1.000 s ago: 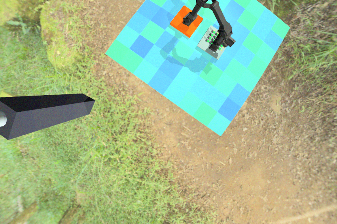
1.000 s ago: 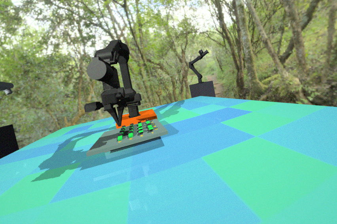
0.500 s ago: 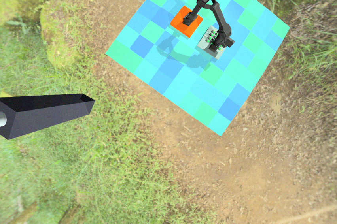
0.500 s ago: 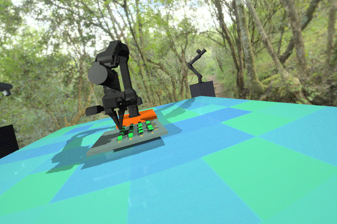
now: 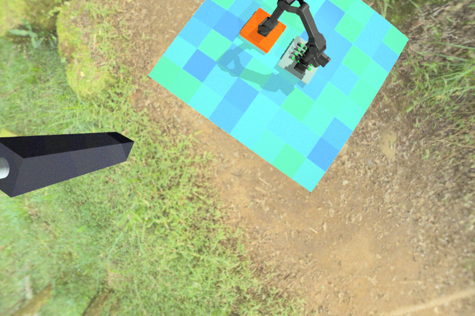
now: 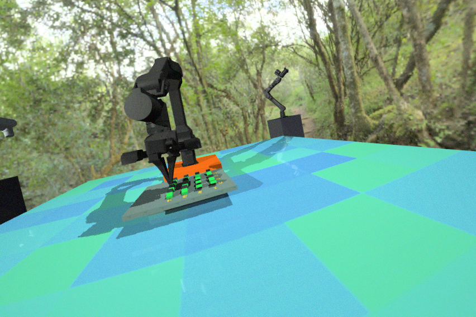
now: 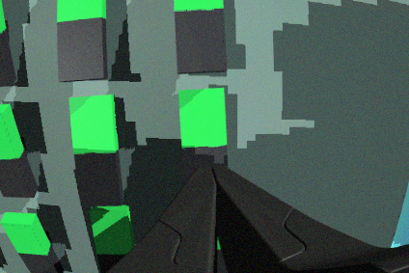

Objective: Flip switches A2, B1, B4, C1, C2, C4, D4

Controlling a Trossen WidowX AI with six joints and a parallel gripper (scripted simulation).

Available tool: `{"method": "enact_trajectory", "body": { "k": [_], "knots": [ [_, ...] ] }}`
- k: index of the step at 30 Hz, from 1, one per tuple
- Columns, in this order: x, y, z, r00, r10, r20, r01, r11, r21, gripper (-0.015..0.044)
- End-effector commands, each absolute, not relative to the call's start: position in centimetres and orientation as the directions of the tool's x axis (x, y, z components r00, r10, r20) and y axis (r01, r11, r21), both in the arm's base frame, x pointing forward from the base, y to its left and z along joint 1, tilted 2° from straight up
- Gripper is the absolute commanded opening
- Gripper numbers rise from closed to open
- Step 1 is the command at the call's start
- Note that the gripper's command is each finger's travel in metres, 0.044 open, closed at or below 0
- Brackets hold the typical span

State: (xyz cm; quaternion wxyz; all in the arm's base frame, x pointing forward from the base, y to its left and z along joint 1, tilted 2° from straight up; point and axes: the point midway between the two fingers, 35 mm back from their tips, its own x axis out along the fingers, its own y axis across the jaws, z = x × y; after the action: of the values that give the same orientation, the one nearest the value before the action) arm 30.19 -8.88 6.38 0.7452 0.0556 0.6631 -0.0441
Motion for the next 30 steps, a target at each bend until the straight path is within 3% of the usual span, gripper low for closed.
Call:
{"method": "enact_trajectory", "body": {
  "k": [1, 30],
  "knots": [
    [30.07, -8.77, 6.13, 0.110, 0.014, -0.994, 0.136, 0.990, 0.029, 0.0000],
    [30.10, -8.77, 5.86, 0.110, 0.014, -0.994, 0.136, 0.990, 0.029, 0.0000]
  ]
}}
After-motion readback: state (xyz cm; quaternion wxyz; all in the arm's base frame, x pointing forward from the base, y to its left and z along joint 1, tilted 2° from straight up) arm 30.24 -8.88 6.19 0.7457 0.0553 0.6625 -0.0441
